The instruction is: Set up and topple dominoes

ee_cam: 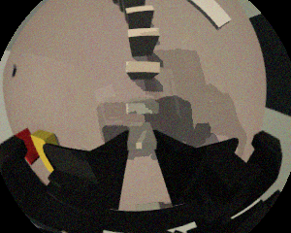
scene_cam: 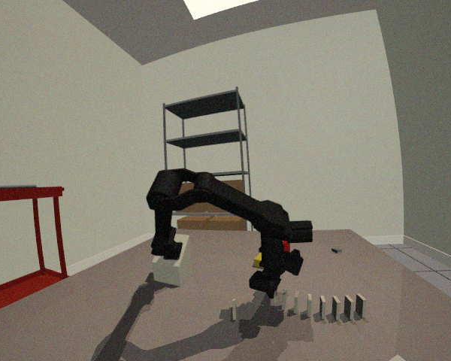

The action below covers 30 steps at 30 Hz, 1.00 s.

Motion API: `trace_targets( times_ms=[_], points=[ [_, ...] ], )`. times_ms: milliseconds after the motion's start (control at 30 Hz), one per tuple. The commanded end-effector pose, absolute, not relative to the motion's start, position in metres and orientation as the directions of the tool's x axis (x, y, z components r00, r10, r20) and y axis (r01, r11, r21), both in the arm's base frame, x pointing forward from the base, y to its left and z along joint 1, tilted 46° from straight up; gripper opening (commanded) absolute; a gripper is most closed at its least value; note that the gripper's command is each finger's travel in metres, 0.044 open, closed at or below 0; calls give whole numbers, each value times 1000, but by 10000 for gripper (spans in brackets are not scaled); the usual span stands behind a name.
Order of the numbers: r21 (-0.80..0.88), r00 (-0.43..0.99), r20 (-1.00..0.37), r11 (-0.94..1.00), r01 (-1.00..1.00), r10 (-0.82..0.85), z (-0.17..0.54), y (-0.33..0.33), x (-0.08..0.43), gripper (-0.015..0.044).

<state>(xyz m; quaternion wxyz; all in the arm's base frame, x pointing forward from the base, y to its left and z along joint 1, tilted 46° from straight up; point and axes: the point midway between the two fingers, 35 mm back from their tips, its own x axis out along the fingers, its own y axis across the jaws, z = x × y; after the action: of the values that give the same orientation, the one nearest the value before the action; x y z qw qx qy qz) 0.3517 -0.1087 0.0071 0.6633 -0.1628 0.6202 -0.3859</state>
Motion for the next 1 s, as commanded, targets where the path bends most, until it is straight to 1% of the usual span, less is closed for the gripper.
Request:
trace_targets(
  times_ms=[0, 300, 333, 467, 600, 733, 967],
  points=[
    [-699, -66, -693, 647, 305, -718, 7, -110, 352, 186],
    [-699, -66, -693, 647, 305, -718, 7, -110, 352, 422],
    [-699, -66, -693, 647, 305, -718, 7, -110, 352, 440],
    [-697, -65, -695, 649, 305, -716, 14, -102, 355, 440],
    [-689, -64, -703, 657, 307, -708, 55, -55, 364, 440],
    [-691, -67, -701, 654, 309, -709, 95, -16, 361, 440],
    [-691, -68, -701, 653, 309, -710, 97, -14, 361, 440]
  ],
)
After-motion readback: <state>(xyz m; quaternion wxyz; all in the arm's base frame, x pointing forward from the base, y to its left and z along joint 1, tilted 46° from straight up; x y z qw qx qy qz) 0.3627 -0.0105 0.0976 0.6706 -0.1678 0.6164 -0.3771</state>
